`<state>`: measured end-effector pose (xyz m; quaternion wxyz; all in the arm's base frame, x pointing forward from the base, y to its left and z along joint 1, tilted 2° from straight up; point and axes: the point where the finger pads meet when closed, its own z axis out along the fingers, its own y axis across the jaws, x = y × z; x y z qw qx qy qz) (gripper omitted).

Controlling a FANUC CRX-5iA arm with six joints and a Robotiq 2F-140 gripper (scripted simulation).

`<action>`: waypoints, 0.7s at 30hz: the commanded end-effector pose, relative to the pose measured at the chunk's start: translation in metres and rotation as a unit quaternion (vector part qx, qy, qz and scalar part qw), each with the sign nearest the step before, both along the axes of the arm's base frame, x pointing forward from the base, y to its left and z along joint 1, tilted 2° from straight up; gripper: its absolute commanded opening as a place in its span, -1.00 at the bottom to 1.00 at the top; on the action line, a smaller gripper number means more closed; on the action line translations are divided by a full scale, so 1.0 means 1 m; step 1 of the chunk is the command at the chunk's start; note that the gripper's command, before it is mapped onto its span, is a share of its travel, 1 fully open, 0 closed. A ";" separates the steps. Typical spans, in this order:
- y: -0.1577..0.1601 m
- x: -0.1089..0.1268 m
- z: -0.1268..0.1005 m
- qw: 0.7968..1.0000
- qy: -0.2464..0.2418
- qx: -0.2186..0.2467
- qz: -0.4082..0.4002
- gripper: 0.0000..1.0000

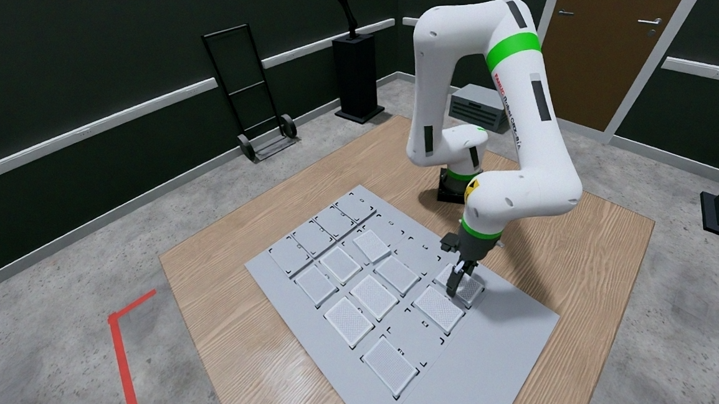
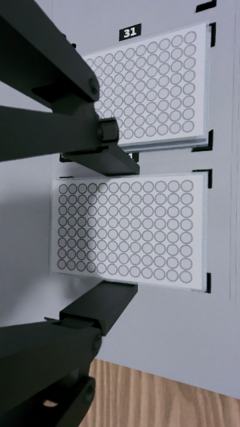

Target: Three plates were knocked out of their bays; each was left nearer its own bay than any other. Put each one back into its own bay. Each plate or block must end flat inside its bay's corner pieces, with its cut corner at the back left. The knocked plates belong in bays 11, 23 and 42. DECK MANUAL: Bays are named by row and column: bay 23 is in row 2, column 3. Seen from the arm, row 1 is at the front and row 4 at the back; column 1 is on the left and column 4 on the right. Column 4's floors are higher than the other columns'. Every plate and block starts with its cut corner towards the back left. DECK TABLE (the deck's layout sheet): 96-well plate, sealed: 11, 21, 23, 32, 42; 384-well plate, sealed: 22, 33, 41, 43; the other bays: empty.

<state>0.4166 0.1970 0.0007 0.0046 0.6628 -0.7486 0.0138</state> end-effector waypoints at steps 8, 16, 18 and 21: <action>0.000 0.001 -0.002 1.000 -0.001 0.000 0.000 -0.80; 0.000 0.001 -0.002 1.000 -0.001 0.000 0.000 -0.80; 0.000 0.001 -0.002 1.000 -0.001 0.000 0.000 -0.80; 0.000 0.001 -0.002 1.000 -0.001 0.000 0.000 -0.80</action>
